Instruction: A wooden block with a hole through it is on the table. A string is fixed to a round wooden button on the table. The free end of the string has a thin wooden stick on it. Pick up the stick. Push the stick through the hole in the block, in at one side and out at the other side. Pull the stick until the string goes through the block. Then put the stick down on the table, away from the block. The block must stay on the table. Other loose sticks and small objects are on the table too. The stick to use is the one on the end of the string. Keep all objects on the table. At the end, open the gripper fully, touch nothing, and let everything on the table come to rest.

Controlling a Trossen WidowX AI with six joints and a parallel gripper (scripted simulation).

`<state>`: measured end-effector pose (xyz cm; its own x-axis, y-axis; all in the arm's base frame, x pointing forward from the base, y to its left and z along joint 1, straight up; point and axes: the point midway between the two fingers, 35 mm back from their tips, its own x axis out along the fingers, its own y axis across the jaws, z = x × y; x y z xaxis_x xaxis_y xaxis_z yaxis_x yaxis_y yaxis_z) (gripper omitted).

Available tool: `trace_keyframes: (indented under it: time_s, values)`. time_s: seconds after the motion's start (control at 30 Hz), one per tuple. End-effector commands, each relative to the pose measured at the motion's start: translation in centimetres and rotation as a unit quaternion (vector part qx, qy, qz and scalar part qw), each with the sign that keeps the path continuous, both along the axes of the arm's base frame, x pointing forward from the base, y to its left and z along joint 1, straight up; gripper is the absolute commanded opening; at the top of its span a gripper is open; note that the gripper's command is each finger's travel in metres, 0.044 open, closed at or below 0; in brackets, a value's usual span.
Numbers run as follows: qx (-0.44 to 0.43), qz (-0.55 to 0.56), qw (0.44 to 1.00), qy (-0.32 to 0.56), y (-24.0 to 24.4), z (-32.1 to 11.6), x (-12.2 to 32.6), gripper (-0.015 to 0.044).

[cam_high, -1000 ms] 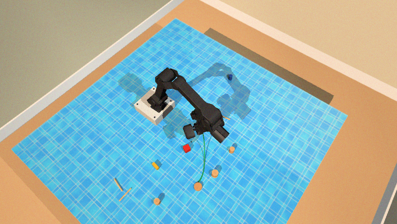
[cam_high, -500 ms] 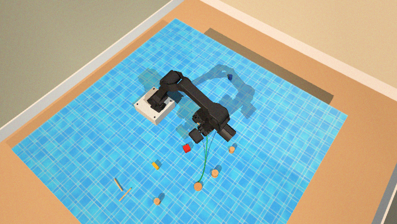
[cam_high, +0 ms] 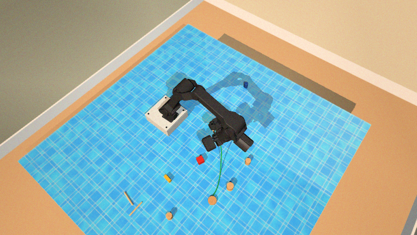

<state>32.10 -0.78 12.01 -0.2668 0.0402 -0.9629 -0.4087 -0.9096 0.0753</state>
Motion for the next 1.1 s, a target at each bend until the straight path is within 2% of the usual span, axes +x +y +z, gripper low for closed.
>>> trace_keyframes:
  time_s: [0.0, 0.53, 1.07]
  values:
    - [-0.019, -0.054, 0.998, 0.003, -0.05, 0.02, 0.0, 0.0]
    - [-0.096, -0.312, 0.945, 0.011, 0.02, 0.03, 0.12, 0.0]
    - [-0.165, -0.547, 0.821, 0.014, 0.09, 0.03, 0.25, 0.0]
